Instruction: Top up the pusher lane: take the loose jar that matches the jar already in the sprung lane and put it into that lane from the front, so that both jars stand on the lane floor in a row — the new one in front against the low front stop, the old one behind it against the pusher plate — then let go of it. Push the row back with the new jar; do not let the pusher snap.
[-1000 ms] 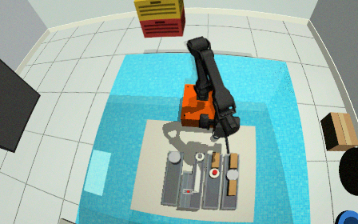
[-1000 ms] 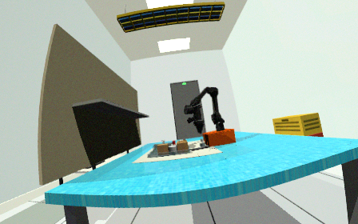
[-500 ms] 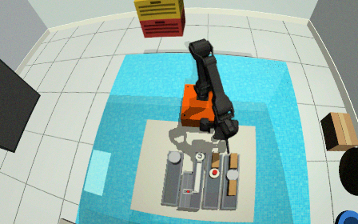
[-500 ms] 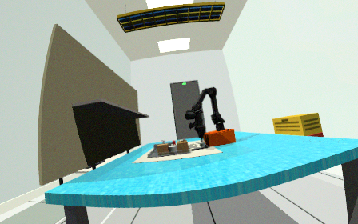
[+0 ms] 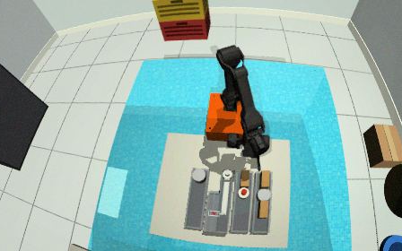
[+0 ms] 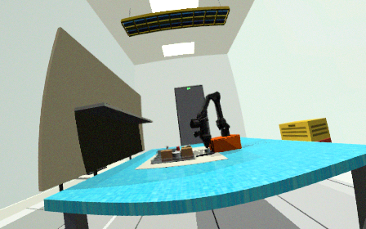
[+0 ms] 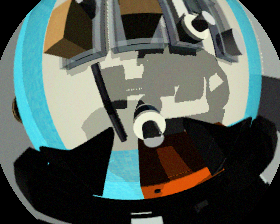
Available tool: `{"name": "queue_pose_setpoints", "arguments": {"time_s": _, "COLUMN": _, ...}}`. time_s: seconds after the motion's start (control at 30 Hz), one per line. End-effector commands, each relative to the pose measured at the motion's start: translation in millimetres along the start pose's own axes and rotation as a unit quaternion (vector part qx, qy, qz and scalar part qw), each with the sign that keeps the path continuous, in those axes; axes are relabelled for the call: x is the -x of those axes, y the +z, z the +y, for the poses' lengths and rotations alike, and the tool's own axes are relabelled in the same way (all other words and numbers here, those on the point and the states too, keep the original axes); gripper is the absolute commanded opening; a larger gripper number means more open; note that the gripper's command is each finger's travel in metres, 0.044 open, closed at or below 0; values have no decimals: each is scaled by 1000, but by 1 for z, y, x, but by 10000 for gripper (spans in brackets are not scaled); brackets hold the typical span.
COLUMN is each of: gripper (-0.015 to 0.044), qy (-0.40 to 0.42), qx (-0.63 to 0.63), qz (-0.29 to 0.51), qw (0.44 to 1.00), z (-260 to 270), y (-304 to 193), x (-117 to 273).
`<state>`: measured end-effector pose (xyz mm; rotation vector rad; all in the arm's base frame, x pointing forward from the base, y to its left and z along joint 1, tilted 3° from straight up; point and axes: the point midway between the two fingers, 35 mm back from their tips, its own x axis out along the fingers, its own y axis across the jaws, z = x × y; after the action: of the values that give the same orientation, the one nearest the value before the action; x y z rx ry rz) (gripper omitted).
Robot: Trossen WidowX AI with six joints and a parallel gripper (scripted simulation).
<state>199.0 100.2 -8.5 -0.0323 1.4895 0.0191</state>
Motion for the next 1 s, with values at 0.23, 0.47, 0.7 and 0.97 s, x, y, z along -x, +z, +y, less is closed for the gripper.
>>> {"name": "queue_pose_setpoints", "arguments": {"time_s": 0.23, "gripper": 440, "qy": 0, "qx": 2, "qz": 6, "qw": 1000, "z": -1, "y": -4, "x": -19}}
{"name": "queue_pose_setpoints", "arguments": {"time_s": 0.47, "gripper": 335, "qy": 0, "qx": 2, "qz": 6, "qw": 1000, "z": -1, "y": -4, "x": -22}}
{"name": "queue_pose_setpoints", "arguments": {"time_s": 0.7, "gripper": 171, "qy": 0, "qx": 2, "qz": 6, "qw": 1000, "z": -1, "y": -4, "x": -22}}
{"name": "queue_pose_setpoints", "arguments": {"time_s": 0.97, "gripper": 39, "qy": 0, "qx": 2, "qz": 6, "qw": 1000, "z": 0, "y": -2, "x": -14}}
